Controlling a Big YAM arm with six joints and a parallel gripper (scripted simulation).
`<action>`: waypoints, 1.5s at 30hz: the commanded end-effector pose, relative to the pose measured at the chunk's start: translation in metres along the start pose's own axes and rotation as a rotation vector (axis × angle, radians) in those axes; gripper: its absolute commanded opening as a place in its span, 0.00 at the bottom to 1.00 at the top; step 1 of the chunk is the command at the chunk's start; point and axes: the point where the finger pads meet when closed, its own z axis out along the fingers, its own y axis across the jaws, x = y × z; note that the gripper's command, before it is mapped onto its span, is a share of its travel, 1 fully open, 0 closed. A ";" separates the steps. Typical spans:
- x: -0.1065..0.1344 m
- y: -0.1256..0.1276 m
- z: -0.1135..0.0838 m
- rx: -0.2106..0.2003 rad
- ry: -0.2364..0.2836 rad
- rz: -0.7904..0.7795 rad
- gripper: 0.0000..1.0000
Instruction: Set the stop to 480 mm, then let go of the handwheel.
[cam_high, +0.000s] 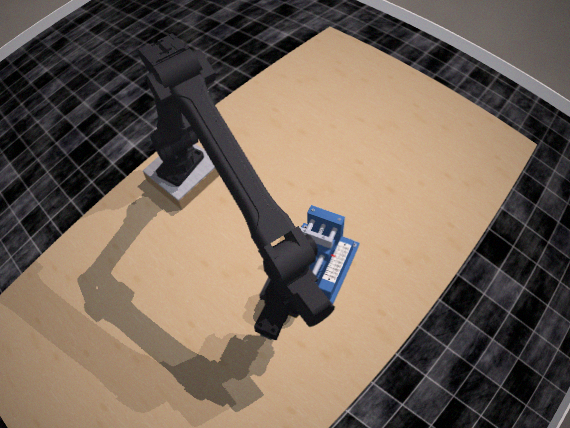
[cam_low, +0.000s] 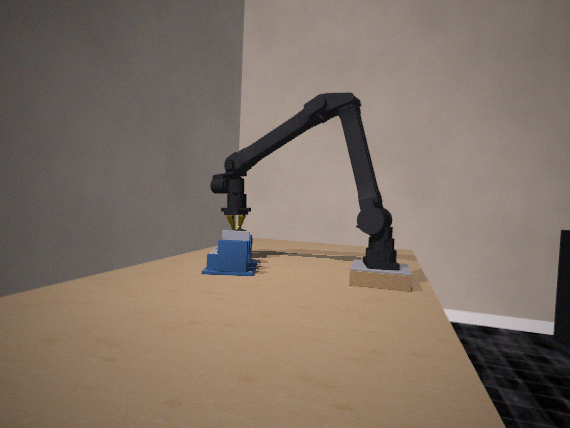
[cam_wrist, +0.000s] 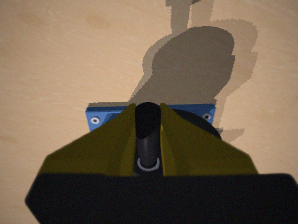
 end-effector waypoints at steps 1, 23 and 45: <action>-0.008 0.027 -0.062 -0.125 -0.061 -0.017 0.06; -0.007 -0.031 -0.030 -0.075 -0.037 -0.003 0.06; -0.007 -0.051 -0.011 -0.065 -0.036 -0.003 0.06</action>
